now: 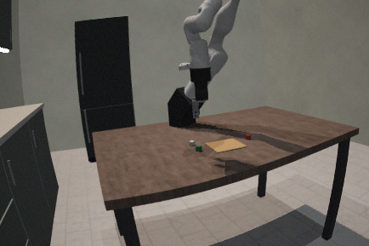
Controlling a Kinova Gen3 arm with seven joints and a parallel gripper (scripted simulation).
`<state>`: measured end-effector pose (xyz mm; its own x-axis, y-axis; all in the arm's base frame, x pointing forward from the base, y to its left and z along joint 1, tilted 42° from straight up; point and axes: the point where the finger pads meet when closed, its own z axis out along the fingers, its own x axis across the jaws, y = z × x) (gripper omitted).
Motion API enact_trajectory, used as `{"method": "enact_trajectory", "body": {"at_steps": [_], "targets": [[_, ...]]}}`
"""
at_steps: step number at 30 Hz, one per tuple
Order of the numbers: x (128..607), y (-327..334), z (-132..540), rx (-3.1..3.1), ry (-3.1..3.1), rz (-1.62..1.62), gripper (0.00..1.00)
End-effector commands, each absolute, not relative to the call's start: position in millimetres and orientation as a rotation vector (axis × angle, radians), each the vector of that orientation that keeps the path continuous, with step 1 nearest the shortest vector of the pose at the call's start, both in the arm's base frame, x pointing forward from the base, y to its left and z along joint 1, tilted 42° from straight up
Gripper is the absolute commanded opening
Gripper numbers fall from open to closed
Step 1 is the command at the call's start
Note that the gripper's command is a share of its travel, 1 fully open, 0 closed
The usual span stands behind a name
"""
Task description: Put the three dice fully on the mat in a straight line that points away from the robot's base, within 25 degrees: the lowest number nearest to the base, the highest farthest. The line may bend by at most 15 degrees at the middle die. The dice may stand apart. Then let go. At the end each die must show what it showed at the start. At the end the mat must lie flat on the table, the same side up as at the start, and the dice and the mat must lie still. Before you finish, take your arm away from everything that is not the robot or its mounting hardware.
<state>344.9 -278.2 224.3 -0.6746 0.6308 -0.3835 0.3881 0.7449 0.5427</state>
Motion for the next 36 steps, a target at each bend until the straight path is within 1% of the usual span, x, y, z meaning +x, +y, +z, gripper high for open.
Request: {"method": "enact_trajectory", "body": {"at_steps": [1, 8, 29, 36], "targets": [[336.8, -252.7, 212.4, 0.964, 2.321, 0.629, 1.0], [329.8, -230.7, 200.1, 1.173, 2.238, 0.688, 1.0], [330.1, -229.5, 196.7, 1.175, 2.241, 0.693, 1.0], [340.5, -225.2, 187.8, 1.16, 2.245, 0.694, 1.0]]}}
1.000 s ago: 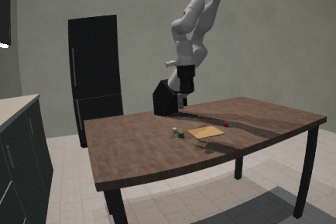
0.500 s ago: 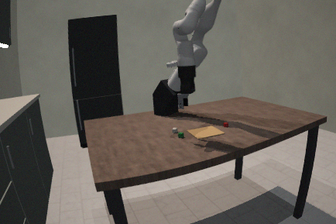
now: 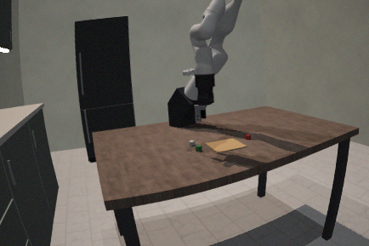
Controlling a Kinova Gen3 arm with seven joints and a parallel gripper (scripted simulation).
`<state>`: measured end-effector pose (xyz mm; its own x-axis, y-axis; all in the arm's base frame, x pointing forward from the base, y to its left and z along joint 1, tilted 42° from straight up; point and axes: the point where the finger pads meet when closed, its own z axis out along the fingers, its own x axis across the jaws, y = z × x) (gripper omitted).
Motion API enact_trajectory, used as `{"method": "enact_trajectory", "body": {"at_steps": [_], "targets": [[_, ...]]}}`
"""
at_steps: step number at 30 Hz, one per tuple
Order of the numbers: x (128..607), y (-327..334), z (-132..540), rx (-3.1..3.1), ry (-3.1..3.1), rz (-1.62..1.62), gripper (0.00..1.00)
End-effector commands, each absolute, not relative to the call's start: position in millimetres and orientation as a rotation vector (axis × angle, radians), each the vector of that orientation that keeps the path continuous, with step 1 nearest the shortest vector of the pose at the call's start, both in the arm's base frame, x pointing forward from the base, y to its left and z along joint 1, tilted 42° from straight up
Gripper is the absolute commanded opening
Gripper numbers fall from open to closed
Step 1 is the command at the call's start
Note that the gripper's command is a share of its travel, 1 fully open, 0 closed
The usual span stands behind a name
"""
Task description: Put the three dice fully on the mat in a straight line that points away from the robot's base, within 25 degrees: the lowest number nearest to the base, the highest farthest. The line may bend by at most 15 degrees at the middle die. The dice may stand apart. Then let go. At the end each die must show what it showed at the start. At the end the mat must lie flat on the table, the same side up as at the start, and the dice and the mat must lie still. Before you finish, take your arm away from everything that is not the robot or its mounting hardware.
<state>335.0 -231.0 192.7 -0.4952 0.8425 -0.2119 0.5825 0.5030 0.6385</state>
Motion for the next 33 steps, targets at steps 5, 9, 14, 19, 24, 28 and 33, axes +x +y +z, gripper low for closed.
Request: {"method": "enact_trajectory", "body": {"at_steps": [5, 9, 14, 19, 24, 28, 33], "targets": [[351.5, -221.7, 175.0, 1.154, 2.247, 0.692, 1.0], [359.4, -219.0, 165.7, 1.154, 2.248, 0.691, 1.0], [370.6, -215.3, 152.6, 1.155, 2.248, 0.691, 1.0], [383.2, -211.7, 136.9, 1.157, 2.248, 0.69, 1.0], [392.4, -210.2, 124.4, 1.162, 2.247, 0.686, 1.0], [395.2, -209.7, 121.0, 1.163, 2.247, 0.685, 1.0], [399.6, -206.2, 117.2, 1.16, 2.248, 0.695, 1.0]]}}
